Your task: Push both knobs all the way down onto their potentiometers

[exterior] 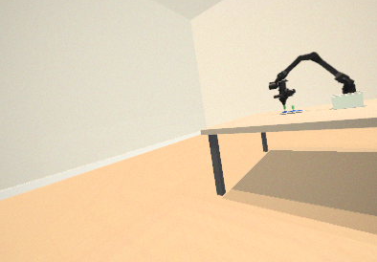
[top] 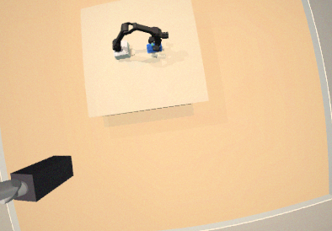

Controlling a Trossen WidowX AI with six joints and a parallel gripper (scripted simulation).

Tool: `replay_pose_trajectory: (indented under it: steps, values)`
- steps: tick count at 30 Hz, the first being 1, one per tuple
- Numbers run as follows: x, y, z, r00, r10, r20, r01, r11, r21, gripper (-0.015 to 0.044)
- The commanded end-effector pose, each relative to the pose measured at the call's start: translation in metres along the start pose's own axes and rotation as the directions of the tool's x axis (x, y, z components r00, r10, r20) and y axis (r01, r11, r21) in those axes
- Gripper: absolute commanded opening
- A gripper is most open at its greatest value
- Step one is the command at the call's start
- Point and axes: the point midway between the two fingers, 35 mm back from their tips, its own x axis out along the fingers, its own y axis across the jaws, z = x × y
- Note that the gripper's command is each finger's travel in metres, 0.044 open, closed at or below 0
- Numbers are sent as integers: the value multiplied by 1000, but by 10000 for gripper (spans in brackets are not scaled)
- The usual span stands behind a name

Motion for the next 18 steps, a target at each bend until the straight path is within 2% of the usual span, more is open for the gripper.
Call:
replay_pose_trajectory:
  steps: [1,18]
  values:
    - [21,-1,-1,1000,1,10,-1,1000,-4,0]
    - [24,-1,-1,1000,1,10,-1,1000,-4,0]
